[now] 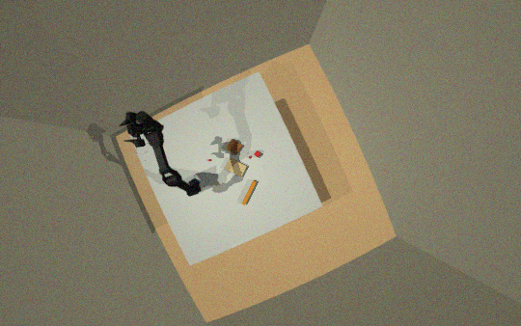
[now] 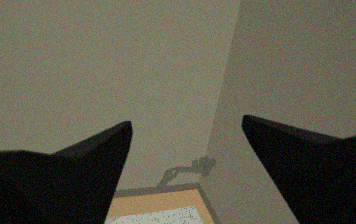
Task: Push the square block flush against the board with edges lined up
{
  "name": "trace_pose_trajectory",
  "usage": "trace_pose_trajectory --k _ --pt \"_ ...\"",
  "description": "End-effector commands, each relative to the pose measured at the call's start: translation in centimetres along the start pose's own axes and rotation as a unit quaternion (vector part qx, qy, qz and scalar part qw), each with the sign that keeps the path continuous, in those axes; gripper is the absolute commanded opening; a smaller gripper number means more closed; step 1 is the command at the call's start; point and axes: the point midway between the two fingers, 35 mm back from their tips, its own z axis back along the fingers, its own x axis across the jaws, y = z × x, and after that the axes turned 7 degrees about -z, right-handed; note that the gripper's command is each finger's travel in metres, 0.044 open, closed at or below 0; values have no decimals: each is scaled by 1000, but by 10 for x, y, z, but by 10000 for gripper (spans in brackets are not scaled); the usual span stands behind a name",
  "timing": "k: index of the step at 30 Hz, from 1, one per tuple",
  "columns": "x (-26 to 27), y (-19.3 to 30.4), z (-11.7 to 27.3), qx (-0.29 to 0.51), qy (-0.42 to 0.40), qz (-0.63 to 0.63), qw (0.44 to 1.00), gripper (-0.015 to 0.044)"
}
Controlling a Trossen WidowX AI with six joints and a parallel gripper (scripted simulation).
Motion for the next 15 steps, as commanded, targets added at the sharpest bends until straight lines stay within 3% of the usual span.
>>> trace_pose_trajectory --k 1,4,15 --pt "0 0 0 0 0 0 1000 374" --pt "-4 1 3 0 10 -4 1000 295" --pt "-58 31 69 4 164 -92 982 6"
